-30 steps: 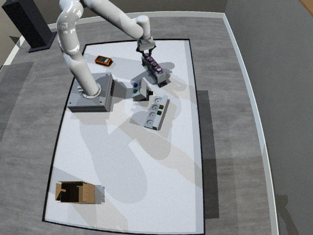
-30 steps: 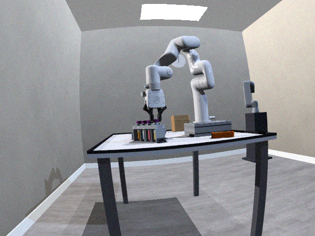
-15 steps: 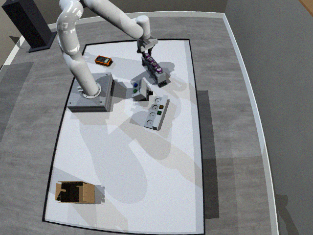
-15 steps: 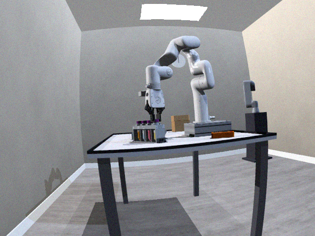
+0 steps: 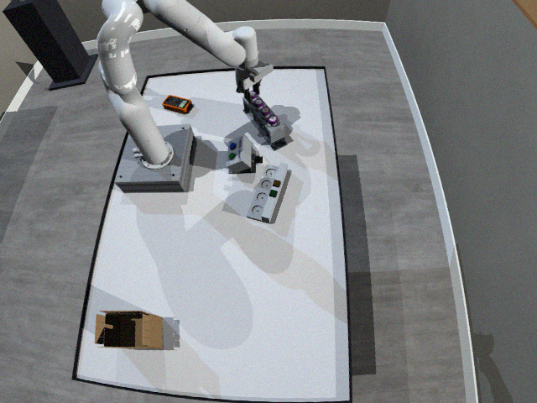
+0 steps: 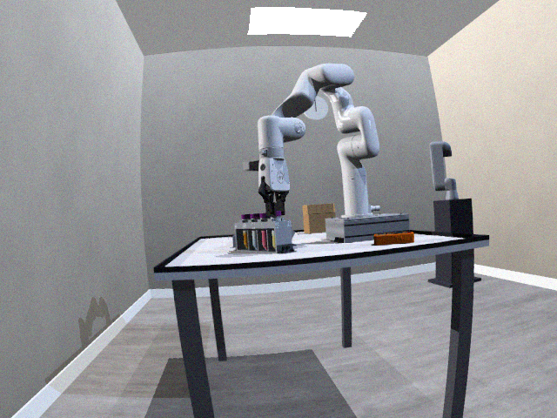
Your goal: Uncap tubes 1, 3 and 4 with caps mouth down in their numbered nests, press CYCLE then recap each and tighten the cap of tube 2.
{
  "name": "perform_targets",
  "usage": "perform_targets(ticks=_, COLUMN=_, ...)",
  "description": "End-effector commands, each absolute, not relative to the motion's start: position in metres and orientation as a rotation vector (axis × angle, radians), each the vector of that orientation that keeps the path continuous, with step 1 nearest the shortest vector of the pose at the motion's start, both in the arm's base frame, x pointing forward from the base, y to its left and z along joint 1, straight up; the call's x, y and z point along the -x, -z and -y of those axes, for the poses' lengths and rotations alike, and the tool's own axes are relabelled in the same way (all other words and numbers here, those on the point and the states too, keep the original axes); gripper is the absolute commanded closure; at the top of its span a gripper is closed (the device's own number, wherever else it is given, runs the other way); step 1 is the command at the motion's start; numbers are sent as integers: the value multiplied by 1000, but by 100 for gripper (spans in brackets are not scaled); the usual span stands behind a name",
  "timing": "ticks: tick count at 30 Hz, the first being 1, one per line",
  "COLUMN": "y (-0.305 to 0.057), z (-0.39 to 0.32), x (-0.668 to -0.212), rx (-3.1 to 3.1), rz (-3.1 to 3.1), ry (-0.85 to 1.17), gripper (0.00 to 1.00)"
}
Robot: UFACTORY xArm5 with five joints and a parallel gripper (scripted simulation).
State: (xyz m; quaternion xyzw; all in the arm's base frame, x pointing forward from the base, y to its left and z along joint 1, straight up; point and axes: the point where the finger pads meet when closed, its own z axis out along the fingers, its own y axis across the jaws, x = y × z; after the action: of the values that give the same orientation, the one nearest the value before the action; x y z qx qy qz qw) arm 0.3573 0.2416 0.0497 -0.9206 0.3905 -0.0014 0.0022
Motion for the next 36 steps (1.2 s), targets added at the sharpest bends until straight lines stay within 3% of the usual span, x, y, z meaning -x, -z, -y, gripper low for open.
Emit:
perform_targets(ticks=1, y=-51, z=-242, x=-358, rx=2885, rz=-1219, ry=4, gripper=54)
perform_targets(ticks=6, y=-51, z=-242, x=-358, rx=2885, rz=-1219, ry=4, gripper=54)
perform_targets(ticks=10, y=-53, z=-242, x=-358, rx=2701, rz=-1585, ry=3, gripper=54)
perform_targets(ticks=27, y=-58, z=-243, x=-359, rx=2701, rz=-1585, ry=3, gripper=54)
perform_targets(ticks=28, y=-58, z=-243, x=-359, rx=2701, rz=-1585, ry=3, gripper=100)
perform_targets(ticks=36, y=-58, z=-243, x=-359, rx=2701, rz=-1585, ry=3, gripper=100)
